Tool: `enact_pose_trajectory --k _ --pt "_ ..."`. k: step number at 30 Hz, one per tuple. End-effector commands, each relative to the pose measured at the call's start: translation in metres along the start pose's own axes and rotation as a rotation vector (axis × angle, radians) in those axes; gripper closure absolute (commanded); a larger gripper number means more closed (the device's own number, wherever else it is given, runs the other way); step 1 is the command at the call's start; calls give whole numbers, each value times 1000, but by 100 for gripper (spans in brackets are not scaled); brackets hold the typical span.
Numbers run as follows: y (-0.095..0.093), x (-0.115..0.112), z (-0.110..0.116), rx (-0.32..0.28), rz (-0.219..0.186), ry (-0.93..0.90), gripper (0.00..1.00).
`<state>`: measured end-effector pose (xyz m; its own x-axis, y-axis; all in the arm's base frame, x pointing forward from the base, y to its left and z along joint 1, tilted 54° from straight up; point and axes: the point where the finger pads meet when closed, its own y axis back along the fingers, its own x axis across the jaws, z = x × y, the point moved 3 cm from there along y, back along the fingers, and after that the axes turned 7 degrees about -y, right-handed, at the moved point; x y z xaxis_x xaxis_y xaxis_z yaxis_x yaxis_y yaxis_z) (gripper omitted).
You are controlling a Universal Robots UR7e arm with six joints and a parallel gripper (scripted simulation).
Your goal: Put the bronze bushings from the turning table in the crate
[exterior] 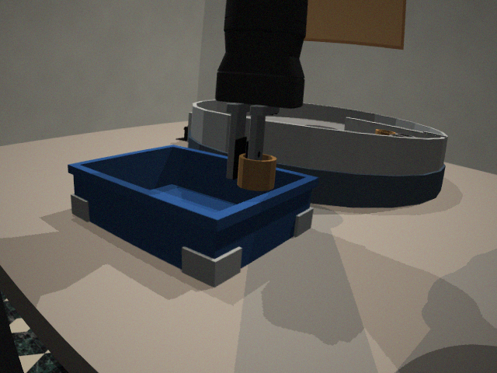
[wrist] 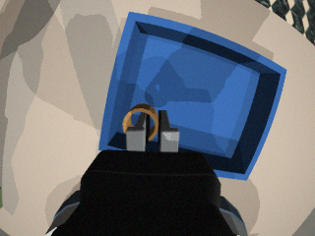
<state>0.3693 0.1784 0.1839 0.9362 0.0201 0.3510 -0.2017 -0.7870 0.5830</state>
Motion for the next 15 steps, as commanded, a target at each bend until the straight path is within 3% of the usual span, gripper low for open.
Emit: enact_pose_trajectory --k 1,15 --pt "-6 0 0 0 0 0 100" --pt "-9 0 0 0 0 0 100"
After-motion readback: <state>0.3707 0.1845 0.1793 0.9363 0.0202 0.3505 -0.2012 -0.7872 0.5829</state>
